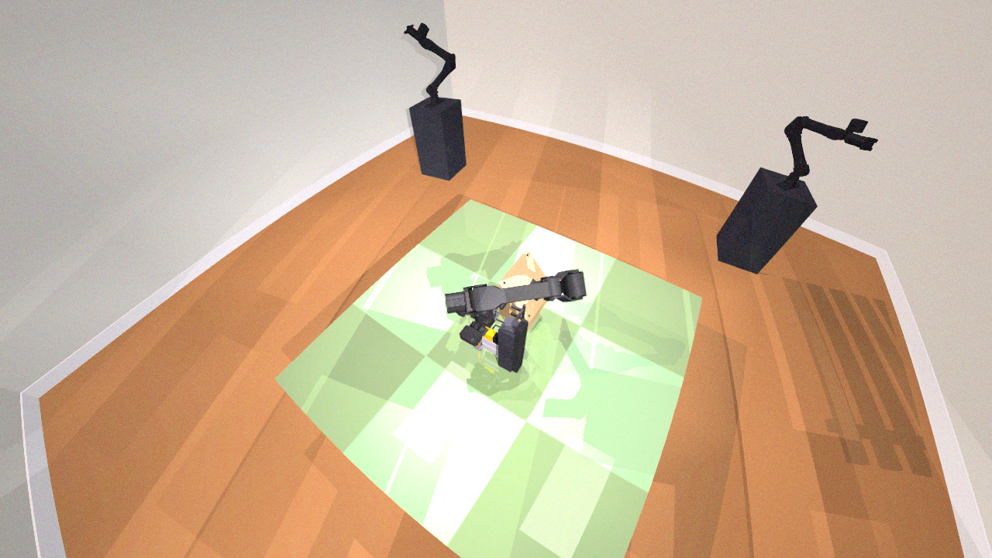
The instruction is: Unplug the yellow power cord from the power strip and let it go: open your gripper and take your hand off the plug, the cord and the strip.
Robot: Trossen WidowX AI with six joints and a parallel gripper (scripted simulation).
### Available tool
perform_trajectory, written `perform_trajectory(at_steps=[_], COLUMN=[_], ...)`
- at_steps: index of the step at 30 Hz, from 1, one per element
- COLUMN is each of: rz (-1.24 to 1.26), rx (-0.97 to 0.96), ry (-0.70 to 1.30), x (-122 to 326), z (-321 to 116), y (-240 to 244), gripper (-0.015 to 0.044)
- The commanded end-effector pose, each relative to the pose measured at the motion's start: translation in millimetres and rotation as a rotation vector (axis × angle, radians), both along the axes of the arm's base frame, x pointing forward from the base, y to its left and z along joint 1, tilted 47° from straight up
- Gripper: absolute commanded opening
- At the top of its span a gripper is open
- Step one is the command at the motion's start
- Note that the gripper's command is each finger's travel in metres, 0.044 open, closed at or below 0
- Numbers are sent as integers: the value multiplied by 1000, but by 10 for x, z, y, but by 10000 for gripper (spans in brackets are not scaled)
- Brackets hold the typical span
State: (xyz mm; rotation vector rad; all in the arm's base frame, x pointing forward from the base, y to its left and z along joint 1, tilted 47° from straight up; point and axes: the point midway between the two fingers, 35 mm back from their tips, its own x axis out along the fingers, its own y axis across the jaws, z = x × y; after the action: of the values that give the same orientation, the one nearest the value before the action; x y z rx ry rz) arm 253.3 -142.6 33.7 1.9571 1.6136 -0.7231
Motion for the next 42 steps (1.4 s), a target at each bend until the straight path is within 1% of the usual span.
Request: perform_trajectory(at_steps=[1, 23, 36, 39, 40, 42], rz=[-5, -7, -8, -8, -9, -9], rx=[-33, -33, -30, -31, -32, -34], ry=[-1, 0, 0, 0, 0, 0], x=[-6, -59, -73, -79, -84, -105], z=[-105, -321, -311, -369, -406, -504], y=[-161, -443, -378, -477, -536, -686], gripper=[0, 0, 341, 420, 440, 440])
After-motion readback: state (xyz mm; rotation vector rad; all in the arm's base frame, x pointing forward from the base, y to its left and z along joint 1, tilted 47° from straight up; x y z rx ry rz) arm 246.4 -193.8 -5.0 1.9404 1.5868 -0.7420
